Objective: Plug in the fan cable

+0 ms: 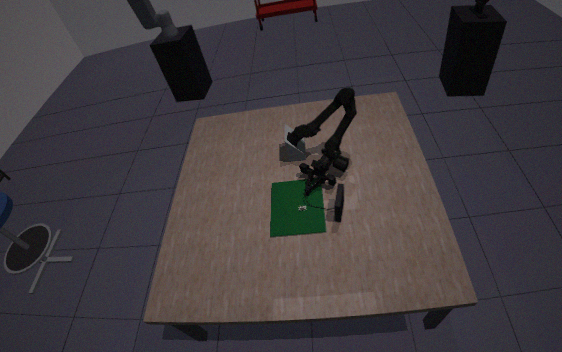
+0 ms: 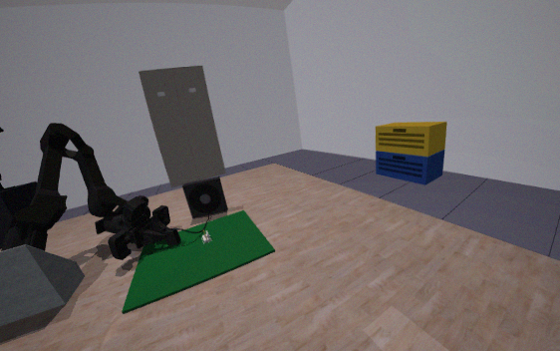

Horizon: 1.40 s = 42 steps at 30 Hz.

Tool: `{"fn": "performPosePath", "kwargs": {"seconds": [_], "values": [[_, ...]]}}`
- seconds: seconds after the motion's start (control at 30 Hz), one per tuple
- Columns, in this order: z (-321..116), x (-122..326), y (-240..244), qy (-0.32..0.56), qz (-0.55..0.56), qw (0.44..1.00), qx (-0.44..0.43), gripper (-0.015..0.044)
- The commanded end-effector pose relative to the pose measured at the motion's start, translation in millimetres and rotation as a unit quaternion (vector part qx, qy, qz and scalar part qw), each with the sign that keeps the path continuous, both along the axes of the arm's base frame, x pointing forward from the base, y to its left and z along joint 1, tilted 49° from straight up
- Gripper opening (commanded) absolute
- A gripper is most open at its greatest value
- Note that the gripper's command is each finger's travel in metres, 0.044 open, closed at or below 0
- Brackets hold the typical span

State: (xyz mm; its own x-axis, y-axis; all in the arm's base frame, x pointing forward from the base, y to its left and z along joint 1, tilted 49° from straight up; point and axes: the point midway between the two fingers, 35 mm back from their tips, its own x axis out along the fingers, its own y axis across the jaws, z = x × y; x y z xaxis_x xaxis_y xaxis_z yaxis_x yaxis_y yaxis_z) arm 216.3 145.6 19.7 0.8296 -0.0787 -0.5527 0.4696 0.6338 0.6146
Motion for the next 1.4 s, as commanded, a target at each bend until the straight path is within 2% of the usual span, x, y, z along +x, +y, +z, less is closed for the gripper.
{"fn": "performPosePath", "kwargs": {"seconds": [0.0, 0.07, 0.23, 0.27, 1.1, 1.37], "values": [[0, 0, 0, 0.001, 0.001, 1.0, -0.001, 0.0], [0, 0, 0, 0.001, 0.001, 1.0, -0.001, 0.0], [0, 0, 0, 0.0, 0.0, 1.0, 0.0, 0.0131], [0, 0, 0, 0.0, 0.0, 1.0, 0.0, 0.014], [0, 0, 0, 0.0, 0.0, 1.0, 0.0, 0.014], [11, -14, 2, 0.008, -0.002, 1.0, 0.002, 0.014]]}}
